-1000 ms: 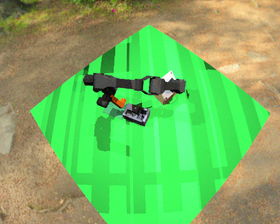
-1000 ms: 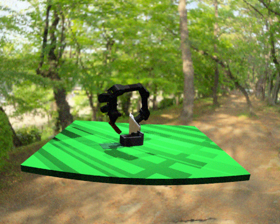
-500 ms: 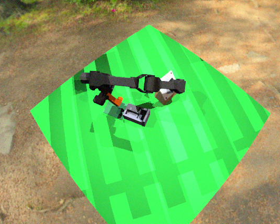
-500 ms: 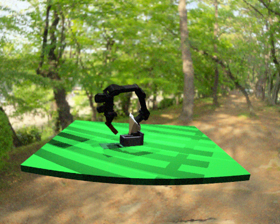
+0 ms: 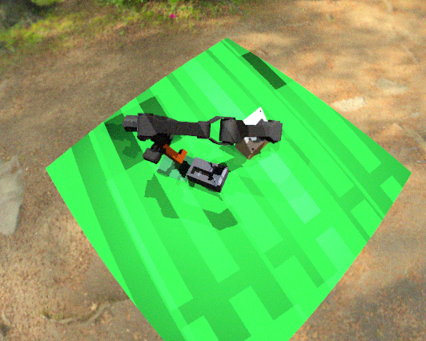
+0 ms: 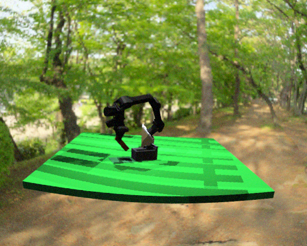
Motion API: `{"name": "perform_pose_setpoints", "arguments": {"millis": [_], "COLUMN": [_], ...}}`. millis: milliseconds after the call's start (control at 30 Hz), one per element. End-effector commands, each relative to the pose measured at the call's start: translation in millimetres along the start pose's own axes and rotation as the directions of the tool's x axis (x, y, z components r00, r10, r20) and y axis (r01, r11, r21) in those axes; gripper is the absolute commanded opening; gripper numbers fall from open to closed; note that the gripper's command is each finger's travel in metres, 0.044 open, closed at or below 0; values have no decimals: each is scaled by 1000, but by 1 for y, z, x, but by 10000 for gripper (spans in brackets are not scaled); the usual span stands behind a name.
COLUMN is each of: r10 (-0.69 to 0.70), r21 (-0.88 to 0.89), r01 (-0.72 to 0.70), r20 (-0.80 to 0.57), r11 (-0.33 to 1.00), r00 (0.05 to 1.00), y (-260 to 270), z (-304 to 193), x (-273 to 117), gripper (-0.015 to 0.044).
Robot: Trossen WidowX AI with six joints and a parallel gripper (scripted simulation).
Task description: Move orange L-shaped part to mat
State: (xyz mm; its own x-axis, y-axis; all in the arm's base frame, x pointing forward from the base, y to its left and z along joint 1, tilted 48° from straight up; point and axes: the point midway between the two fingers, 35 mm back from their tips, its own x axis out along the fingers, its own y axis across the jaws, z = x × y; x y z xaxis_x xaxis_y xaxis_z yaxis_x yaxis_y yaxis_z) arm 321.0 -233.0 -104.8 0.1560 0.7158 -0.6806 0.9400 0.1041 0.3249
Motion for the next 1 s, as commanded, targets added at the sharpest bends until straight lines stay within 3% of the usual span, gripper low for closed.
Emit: {"name": "perform_pose_setpoints", "arguments": {"millis": [0,967], "r10": [8,9], "r21": [8,8], "r01": [-8,-9], "r20": [-1,-3], "r11": [1000,1000], "r00": [1000,1000], "y": [-1,0], "z": [0,-1], "x": [6,53], "gripper": [0,0]}}
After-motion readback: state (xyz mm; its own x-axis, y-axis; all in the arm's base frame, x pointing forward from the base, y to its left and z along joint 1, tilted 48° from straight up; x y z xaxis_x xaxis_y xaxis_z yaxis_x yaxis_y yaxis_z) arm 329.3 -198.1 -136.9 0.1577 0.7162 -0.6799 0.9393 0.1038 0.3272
